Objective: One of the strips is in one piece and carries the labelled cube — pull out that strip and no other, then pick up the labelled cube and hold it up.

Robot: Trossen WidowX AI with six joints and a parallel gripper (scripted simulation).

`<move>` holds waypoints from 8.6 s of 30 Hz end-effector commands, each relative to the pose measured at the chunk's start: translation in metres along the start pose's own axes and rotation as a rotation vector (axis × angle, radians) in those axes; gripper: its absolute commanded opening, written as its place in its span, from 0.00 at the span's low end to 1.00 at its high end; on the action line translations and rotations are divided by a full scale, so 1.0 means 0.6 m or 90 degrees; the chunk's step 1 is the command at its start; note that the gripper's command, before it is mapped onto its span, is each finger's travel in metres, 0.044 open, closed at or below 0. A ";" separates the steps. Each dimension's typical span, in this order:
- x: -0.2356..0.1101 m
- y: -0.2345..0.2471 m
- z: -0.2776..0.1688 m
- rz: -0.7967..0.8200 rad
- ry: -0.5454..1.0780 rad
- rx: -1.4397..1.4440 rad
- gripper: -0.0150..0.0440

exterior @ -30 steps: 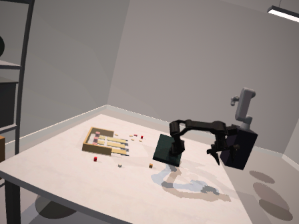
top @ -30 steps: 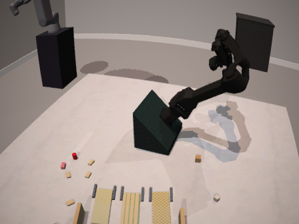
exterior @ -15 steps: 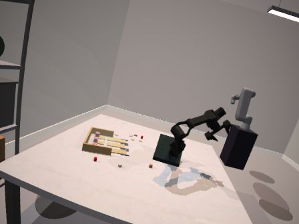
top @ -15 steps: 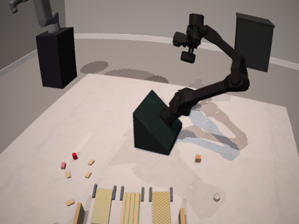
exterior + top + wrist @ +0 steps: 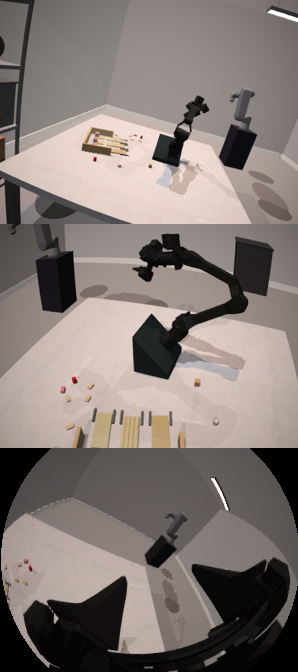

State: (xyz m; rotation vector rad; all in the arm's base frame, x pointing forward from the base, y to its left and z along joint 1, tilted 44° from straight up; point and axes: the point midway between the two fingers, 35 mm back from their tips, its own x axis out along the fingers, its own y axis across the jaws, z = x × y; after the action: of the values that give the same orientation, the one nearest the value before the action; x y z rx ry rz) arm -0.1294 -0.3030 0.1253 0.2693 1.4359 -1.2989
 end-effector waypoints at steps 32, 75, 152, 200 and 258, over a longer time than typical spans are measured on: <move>-0.396 0.664 0.149 1.078 -0.299 -0.145 0.93; -0.497 0.826 0.020 0.927 0.021 -0.772 0.25; -0.476 0.915 -0.055 0.929 0.022 -0.771 0.25; -0.434 0.879 -0.087 0.928 0.023 -0.771 0.25; -0.342 0.787 -0.159 0.926 0.027 -0.771 0.25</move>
State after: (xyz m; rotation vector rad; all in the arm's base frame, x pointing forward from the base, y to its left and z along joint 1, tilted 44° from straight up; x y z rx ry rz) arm 0.2561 0.0433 0.0176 0.3649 1.2633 0.7598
